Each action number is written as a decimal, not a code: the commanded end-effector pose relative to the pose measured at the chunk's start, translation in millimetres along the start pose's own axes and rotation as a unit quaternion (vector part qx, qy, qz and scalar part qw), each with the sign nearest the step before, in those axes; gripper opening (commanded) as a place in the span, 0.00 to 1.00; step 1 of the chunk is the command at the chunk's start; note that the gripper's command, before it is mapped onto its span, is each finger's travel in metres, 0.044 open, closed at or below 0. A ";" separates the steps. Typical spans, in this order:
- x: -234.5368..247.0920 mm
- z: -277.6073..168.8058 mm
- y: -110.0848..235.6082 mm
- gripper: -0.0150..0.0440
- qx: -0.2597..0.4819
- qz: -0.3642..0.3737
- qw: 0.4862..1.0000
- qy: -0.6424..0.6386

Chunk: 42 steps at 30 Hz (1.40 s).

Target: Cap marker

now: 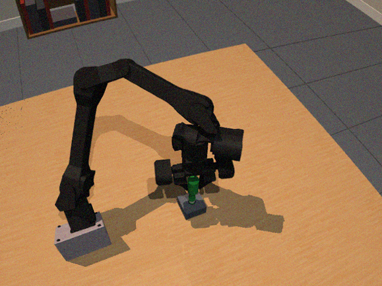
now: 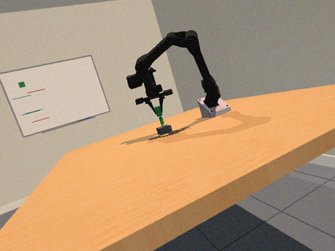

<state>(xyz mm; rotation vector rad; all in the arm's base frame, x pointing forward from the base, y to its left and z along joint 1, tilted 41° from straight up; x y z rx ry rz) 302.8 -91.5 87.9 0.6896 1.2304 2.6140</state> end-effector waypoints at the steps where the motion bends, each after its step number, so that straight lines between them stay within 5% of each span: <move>1: 0.1 0.3 -7.1 0.25 -0.003 0.000 1.000 -0.003; 28: 1.4 0.6 -37.4 0.25 -0.004 0.001 1.000 -0.002; 42: 1.5 0.2 -36.8 0.88 -0.001 0.001 1.000 0.000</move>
Point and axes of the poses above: the point midway between the two fingers, 35 mm back from their tips, its own y axis back along the fingers, its own x axis across the jaws, z = x × y, the point moved 7 cm from there along y, back along the fingers, and after that the axes turned 15 degrees about -y, right-handed, at the moved point
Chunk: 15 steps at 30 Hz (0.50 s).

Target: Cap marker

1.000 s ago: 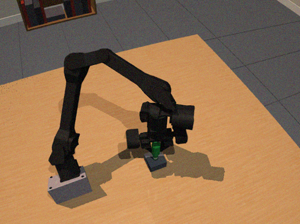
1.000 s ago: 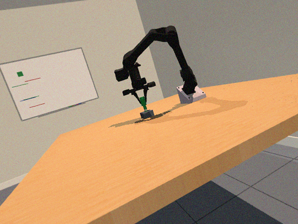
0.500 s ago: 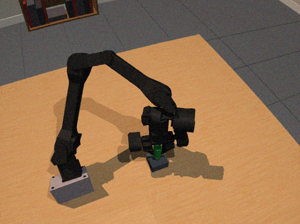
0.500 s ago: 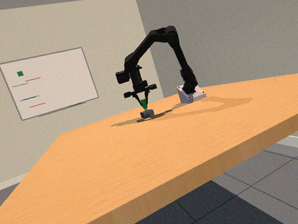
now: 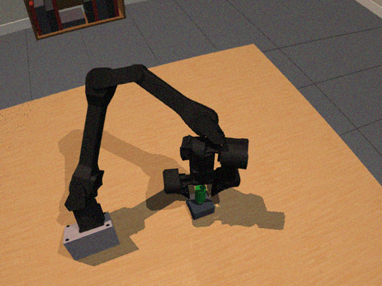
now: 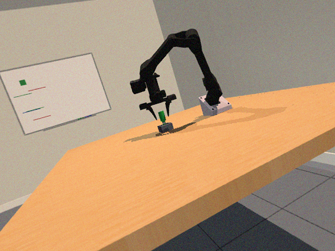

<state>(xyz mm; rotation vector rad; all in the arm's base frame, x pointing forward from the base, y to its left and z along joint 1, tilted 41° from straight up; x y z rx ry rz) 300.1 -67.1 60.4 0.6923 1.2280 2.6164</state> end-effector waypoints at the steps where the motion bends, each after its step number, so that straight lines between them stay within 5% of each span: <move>1: -0.1 0.0 0.1 0.92 0.000 0.000 1.000 0.000; 3: -0.1 0.0 0.1 1.00 0.000 0.000 1.000 0.000; 6: -1.3 0.1 9.7 1.00 0.000 0.000 1.000 0.000; 11: -0.4 -0.6 72.5 1.00 0.001 0.000 1.000 0.000; 15: -0.1 -0.7 75.0 1.00 0.001 0.000 1.000 0.000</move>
Point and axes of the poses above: the point midway between the two fingers, 35 mm back from their tips, its own y axis back along the fingers, its own x axis across the jaws, z = x × y, the point moved 7 cm from there along y, back along the fingers, and after that the axes turned 15 degrees about -y, right-handed, at the moved point
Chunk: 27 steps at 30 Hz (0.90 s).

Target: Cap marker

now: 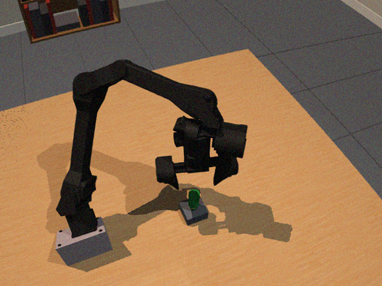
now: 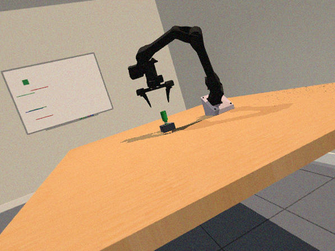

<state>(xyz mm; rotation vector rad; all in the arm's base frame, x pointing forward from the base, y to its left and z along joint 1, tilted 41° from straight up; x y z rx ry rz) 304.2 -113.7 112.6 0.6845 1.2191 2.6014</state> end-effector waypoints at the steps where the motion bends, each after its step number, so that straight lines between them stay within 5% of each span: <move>1: 1.7 0.3 4.8 0.96 0.004 0.008 1.000 -0.005; 7: 1.9 0.7 1.5 0.69 0.005 0.007 0.968 -0.249; 17: 2.3 1.2 -3.8 0.25 0.005 0.006 0.798 -0.602; 27: 2.3 1.2 -3.8 0.25 0.005 0.006 0.798 -0.602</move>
Point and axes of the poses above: the point midway between the two fingers, 35 mm back from their tips, its own y axis back along the fingers, its own x axis across the jaws, z = x × y, the point moved 7 cm from there along y, back along the fingers, and after that the axes turned 15 degrees about -y, right-handed, at the moved point
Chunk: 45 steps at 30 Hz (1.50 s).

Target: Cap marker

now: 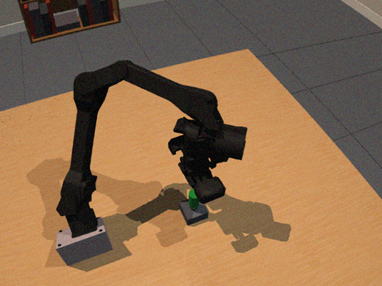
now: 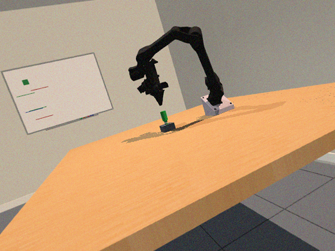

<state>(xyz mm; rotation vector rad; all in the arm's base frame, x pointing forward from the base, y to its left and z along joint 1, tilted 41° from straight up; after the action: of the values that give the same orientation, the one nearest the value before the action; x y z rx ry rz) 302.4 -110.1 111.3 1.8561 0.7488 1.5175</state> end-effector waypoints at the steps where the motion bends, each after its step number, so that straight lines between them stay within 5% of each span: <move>1: 0.3 0.2 -0.4 0.25 -0.001 0.001 1.000 -0.022; 33: 0.3 1.3 -41.2 0.25 -0.002 0.002 1.000 -0.022; 40: -0.5 1.6 -33.6 0.25 -0.004 -0.002 1.000 -0.020; 45: -1.3 4.3 21.9 0.25 -0.003 -0.003 1.000 -0.021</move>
<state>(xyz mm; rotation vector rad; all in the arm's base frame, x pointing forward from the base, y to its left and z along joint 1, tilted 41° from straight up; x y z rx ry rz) 305.0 -100.7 101.0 1.8990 0.7373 1.4706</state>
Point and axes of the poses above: the point midway between the two fingers, 35 mm back from their tips, its own y axis back along the fingers, its own x axis across the jaws, z = x × y, the point moved 7 cm from there along y, back along the fingers, and after that the axes turned 15 degrees about -y, right-handed, at the moved point
